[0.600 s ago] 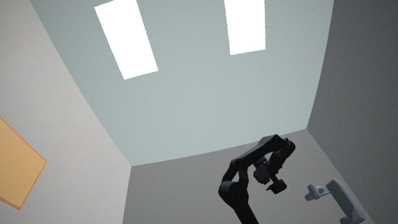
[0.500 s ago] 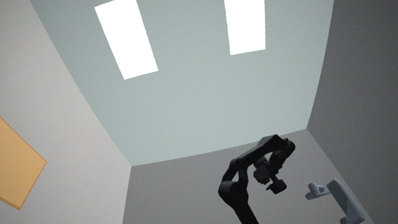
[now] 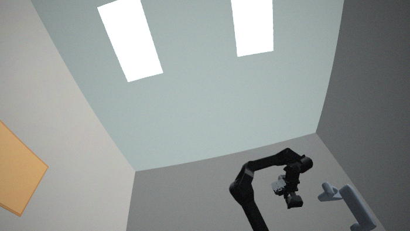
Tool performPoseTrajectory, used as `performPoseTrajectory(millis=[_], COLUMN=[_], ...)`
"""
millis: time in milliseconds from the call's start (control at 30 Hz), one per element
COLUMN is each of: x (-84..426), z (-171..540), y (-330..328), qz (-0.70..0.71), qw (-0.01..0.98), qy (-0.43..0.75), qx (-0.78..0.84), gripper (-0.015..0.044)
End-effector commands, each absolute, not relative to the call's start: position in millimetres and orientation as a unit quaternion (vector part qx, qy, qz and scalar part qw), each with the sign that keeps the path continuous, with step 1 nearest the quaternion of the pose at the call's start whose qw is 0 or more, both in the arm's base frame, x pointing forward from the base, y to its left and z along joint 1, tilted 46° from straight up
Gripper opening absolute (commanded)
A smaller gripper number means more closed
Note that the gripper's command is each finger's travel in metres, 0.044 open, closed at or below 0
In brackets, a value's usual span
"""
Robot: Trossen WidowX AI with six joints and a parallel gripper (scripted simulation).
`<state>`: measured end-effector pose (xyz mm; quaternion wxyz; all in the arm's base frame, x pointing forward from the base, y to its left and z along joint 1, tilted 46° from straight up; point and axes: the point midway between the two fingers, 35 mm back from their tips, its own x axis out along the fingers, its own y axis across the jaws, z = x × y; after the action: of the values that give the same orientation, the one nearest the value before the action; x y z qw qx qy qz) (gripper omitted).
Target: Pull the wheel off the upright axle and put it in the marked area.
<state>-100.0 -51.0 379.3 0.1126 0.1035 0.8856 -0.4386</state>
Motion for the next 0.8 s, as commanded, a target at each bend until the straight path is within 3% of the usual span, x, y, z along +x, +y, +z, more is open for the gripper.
performPoseTrajectory(millis=[0, 400, 767], x=[-116, -117, -69], z=[379, 368, 346], y=[-11, 90, 175], qz=[-0.505, -0.673, -0.761], qw=[0.097, 0.006, -0.119], qy=[0.838, 0.653, 0.451], qx=[0.181, 0.347, 0.452], gripper=[0.0300, 0.0300, 0.0300])
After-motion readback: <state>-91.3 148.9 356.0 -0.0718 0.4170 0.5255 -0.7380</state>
